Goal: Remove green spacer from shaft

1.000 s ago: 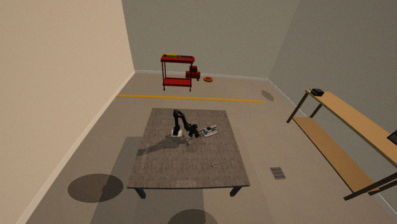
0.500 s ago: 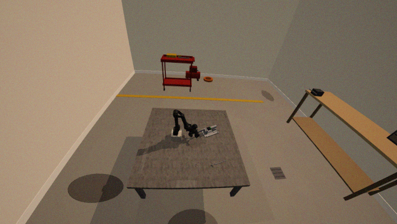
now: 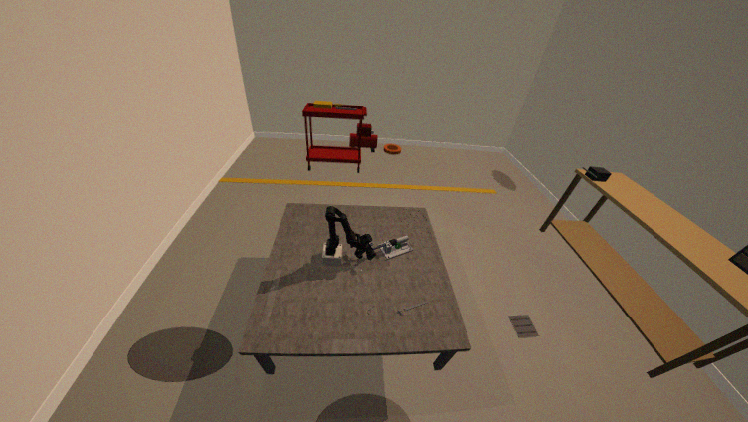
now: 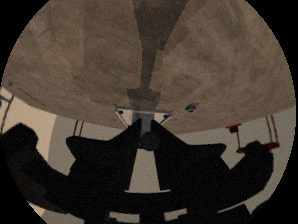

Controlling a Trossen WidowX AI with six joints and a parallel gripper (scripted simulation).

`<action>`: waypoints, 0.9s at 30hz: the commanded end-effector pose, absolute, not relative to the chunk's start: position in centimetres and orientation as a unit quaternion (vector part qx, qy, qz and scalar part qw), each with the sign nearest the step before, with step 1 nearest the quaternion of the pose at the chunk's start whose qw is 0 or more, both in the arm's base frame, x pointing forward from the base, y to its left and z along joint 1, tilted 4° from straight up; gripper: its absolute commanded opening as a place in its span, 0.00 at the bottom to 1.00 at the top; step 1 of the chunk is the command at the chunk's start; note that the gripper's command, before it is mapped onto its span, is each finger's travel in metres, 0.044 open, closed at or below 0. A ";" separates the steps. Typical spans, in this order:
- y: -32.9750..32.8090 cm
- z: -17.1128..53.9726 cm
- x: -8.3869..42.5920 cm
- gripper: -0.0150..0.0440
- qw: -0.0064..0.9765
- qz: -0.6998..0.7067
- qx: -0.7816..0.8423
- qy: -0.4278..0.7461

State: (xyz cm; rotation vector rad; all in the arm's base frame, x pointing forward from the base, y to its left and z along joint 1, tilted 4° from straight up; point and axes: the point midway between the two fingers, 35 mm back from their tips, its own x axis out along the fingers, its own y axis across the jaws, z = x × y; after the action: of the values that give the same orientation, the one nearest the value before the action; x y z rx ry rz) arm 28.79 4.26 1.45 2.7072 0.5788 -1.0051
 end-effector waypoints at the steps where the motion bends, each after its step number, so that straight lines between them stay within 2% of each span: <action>1: 4.3 1.4 28.7 0.25 0.100 -0.340 0.914 0.198; 27: 4.3 1.5 28.9 0.25 0.100 -0.340 0.914 0.198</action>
State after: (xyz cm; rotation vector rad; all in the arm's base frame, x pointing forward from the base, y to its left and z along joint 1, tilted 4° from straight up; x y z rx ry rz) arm 28.83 4.26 1.47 2.7061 0.5804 -1.0054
